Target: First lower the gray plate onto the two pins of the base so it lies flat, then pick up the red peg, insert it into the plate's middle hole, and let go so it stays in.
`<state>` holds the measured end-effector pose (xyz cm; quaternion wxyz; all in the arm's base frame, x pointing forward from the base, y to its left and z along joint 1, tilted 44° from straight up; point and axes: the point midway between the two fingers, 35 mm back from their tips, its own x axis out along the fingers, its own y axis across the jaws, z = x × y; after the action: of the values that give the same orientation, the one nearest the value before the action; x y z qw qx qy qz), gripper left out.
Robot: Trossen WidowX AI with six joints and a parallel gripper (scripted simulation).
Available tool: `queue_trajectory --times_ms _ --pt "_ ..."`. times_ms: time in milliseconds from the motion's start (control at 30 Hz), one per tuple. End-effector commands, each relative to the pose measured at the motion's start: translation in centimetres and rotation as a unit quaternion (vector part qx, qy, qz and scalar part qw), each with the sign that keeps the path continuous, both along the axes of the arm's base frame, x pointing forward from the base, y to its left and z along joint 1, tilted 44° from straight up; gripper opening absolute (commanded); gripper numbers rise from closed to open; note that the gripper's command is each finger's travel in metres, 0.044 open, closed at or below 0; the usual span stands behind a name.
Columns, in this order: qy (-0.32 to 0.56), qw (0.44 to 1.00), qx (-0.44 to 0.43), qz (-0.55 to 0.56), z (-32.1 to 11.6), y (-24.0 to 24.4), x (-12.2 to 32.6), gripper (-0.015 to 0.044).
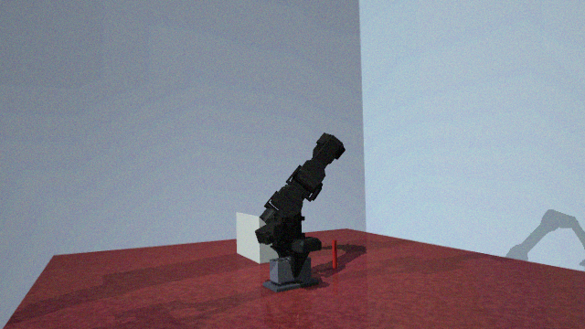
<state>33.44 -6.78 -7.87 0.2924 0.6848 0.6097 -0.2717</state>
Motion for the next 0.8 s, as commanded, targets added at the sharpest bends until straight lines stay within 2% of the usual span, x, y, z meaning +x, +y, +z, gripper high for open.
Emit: queue_trajectory --times_ms 0,167,700,767 --pt "-0.001 1.0 0.0 0.0 0.06 -0.07 0.01 0.0" --pt "-0.001 1.0 0.0 0.0 0.06 -0.07 0.01 0.0" --pt "-0.001 1.0 0.0 0.0 0.06 -0.07 0.01 0.042" --pt "-0.001 1.0 0.0 0.0 0.06 -0.07 0.01 0.044"
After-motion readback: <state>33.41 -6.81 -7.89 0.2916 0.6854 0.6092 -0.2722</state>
